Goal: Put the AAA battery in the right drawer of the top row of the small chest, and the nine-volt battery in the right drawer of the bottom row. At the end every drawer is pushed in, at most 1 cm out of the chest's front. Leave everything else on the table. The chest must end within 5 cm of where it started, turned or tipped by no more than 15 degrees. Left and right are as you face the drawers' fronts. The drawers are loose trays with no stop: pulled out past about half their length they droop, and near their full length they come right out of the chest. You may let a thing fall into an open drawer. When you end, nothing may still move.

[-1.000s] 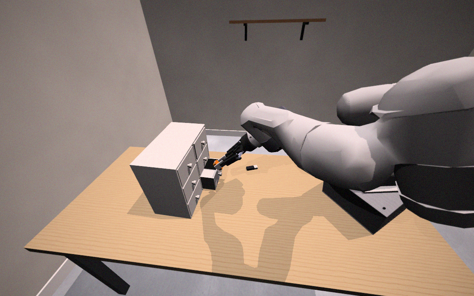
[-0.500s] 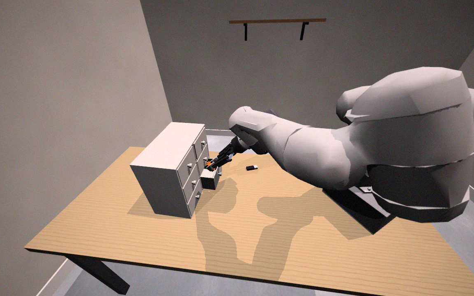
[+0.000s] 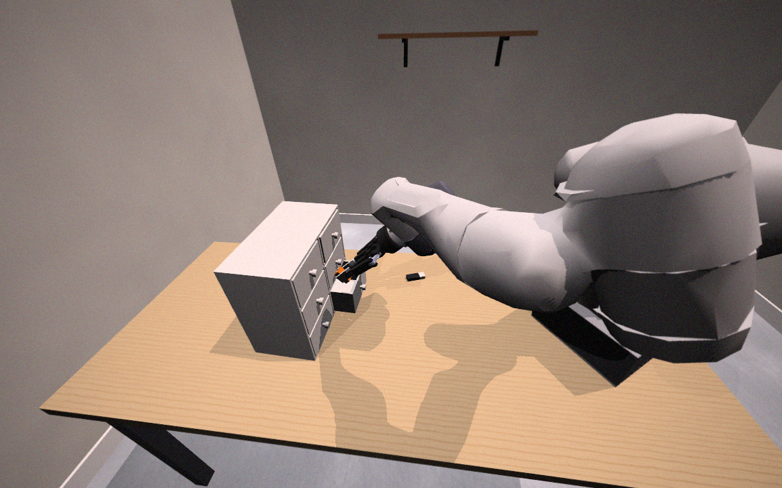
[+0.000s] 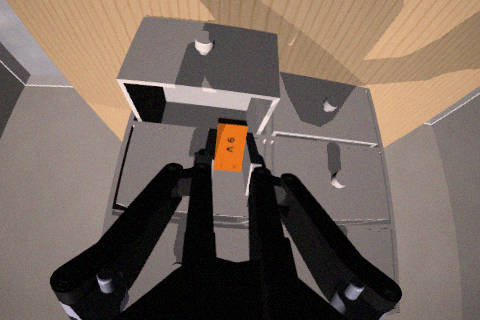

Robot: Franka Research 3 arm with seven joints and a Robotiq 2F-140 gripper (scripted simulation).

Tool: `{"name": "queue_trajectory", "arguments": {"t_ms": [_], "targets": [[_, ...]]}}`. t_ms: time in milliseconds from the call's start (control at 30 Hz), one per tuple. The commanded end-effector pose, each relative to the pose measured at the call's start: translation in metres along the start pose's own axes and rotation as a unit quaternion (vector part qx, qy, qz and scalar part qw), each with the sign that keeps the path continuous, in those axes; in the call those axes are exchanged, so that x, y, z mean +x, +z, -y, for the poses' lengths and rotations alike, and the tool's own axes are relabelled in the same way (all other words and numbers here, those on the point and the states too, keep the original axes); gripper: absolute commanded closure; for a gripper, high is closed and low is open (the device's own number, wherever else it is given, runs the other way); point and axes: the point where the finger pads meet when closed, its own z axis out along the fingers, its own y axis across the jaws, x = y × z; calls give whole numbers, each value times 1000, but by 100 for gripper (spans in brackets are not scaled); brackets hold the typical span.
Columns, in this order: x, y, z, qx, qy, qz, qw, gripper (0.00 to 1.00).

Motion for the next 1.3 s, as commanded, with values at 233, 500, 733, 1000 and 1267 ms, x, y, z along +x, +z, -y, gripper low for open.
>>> {"name": "queue_trajectory", "arguments": {"t_ms": [233,500,733,1000,1267], "targets": [[1,1,2,3,1,-2,1000,86],[1,1,2,3,1,-2,1000,86],[1,1,2,3,1,-2,1000,86],[1,1,2,3,1,-2,1000,77],[1,1,2,3,1,-2,1000,0]]}}
